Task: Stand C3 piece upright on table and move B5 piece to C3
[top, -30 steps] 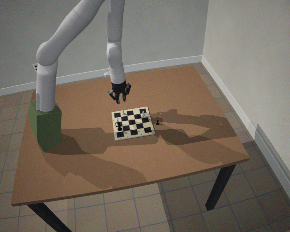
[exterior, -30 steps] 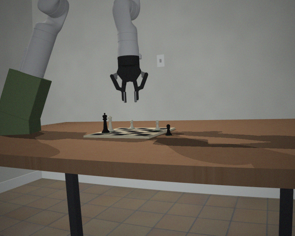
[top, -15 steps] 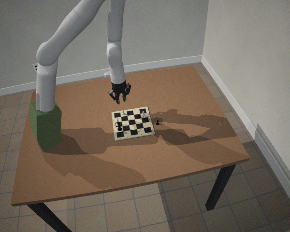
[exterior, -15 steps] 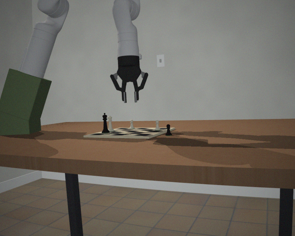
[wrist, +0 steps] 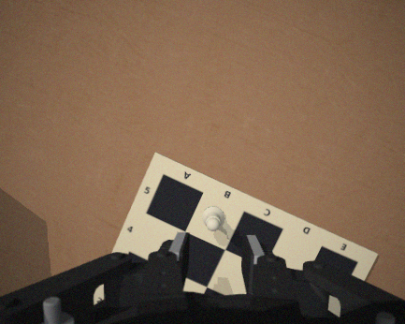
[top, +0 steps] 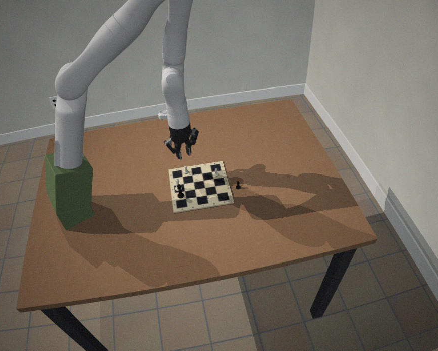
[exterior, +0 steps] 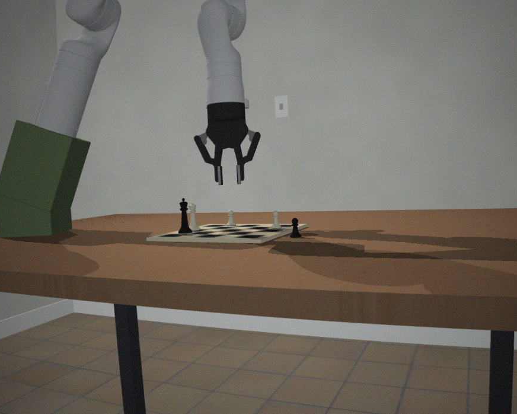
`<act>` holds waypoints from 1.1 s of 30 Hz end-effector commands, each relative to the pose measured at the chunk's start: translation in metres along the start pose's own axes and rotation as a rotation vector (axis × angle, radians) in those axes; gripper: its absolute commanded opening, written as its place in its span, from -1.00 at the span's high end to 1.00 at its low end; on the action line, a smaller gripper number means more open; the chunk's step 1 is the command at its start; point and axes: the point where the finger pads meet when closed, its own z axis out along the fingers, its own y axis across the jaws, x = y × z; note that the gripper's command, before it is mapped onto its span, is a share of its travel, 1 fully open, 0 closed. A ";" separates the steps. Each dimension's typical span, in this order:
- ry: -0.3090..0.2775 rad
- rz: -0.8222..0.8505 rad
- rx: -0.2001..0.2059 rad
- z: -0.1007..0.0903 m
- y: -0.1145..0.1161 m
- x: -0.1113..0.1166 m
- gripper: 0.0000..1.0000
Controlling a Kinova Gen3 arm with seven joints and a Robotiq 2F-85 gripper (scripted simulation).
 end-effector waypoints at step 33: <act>0.002 0.001 0.005 0.040 -0.002 0.001 0.33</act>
